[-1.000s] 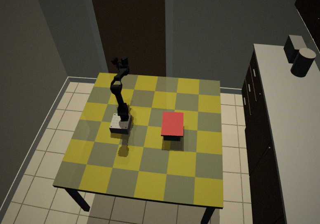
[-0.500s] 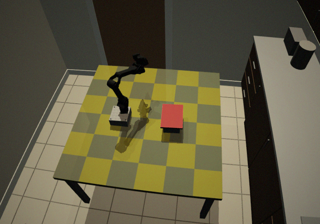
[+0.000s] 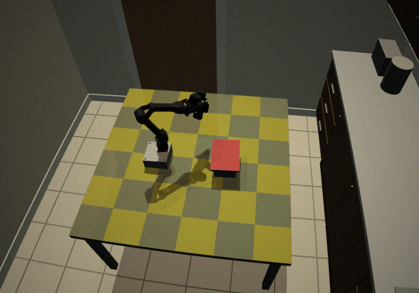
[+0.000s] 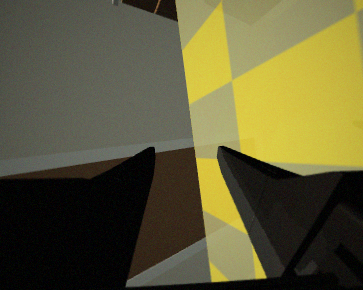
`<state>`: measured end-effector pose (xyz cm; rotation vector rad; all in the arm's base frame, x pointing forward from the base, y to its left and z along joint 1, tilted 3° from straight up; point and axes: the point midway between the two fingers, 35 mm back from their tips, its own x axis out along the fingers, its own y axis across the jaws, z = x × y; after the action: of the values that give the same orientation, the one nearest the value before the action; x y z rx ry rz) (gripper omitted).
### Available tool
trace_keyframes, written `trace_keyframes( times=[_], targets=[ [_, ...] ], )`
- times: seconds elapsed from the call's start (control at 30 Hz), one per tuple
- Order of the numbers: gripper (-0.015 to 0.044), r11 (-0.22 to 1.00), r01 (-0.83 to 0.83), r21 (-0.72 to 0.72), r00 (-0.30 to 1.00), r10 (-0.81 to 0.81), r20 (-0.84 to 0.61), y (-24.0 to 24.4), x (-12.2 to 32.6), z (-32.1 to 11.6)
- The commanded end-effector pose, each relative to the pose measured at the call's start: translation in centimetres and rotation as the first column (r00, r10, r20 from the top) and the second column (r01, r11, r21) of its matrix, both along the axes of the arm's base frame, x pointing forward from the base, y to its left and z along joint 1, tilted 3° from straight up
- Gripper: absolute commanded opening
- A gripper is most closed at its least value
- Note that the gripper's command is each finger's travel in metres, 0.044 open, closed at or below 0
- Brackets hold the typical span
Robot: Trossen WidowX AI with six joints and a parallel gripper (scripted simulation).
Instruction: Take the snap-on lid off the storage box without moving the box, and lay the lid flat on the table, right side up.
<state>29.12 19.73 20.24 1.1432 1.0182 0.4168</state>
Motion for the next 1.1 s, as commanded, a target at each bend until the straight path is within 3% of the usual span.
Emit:
trace_keyframes(
  times=[0.0,0.2,0.33,0.4,0.57,0.97,1.07],
  targets=[
    [0.0235,0.971,0.236,-0.033,0.97,-0.238,-0.052,-6.4,1.8,-1.5],
    [0.0235,0.871,0.486,-0.078,0.865,-0.492,-0.104,-13.8,2.2,-3.3],
    [0.0235,0.725,0.678,-0.123,0.711,-0.689,-0.144,-20.1,1.1,-5.0],
    [0.0235,0.694,0.708,-0.131,0.678,-0.72,-0.15,-21.2,0.8,-5.3],
    [0.0235,0.474,0.861,-0.186,0.442,-0.877,-0.187,-27.4,-2.2,-7.2],
    [0.0235,0.464,0.865,-0.189,0.432,-0.882,-0.188,-27.7,-2.4,-7.3],
    [0.0235,0.464,0.865,-0.189,0.432,-0.882,-0.188,-27.7,-2.3,-9.1]
  ],
)
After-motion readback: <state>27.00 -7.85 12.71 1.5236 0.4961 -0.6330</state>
